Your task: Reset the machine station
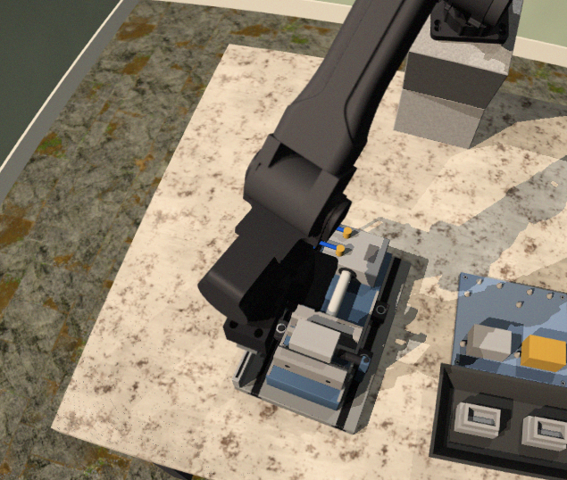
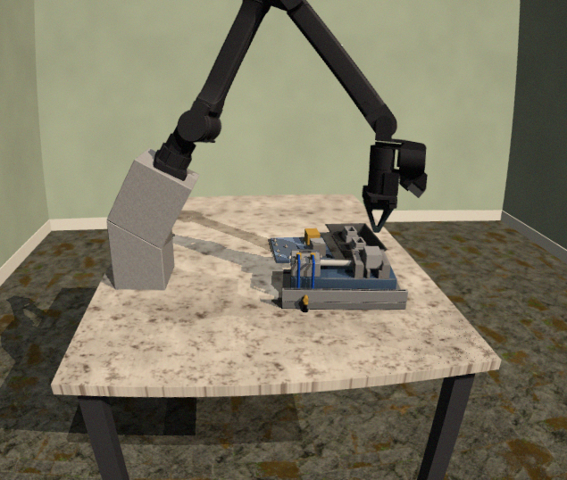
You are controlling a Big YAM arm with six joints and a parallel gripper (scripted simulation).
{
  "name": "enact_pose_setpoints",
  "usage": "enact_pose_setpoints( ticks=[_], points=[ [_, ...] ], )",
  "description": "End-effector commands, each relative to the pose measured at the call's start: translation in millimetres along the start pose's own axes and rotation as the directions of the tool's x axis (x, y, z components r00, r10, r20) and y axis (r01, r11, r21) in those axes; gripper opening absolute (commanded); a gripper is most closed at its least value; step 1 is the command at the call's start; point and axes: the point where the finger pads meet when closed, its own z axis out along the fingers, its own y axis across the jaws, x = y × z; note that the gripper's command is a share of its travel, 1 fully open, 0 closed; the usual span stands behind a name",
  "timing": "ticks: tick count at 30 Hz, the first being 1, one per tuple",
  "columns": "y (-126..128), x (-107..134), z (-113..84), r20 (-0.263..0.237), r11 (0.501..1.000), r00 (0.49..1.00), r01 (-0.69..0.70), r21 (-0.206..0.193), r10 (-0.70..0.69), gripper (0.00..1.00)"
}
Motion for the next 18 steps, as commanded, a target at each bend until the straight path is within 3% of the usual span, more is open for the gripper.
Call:
enact_pose_setpoints(
  ticks=[1,18],
  points=[
    [-1.0,-6.3,-12.0,0.034,1.0,0.999,-0.011,0.012,0.01,0.0],
    [1.5,-1.3,11.3,0.007,1.0,1.0,-0.009,0.004,0.009,0.0]
  ],
)
